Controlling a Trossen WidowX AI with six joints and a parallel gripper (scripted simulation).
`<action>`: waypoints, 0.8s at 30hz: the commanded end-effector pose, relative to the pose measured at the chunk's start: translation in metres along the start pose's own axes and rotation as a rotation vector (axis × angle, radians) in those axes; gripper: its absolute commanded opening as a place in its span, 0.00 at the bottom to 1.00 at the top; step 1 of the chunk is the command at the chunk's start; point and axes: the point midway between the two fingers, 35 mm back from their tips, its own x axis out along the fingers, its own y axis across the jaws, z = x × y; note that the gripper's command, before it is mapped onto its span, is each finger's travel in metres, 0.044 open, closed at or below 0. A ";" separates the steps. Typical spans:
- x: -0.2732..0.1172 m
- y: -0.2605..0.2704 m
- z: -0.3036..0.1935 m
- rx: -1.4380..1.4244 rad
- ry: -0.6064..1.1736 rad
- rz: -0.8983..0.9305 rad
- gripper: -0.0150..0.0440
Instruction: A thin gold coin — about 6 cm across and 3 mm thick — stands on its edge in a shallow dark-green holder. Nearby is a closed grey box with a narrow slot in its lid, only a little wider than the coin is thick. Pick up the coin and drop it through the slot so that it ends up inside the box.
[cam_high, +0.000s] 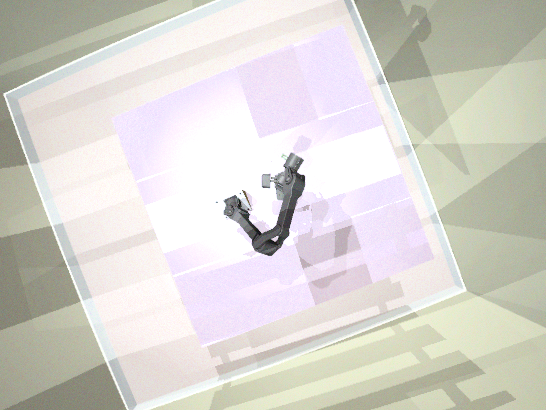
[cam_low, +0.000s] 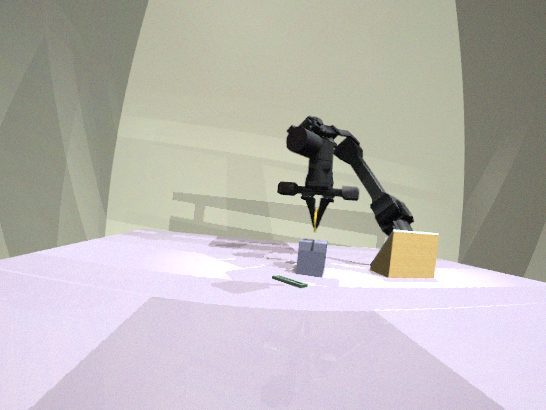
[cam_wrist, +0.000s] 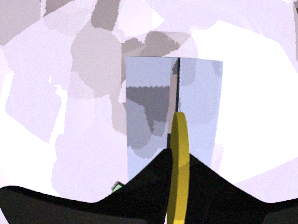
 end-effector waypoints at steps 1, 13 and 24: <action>0.001 -0.001 0.003 -0.008 0.000 0.001 0.25; 0.001 -0.001 0.002 -0.003 0.000 -0.001 0.25; 0.007 -0.001 0.004 -0.012 0.000 -0.001 0.25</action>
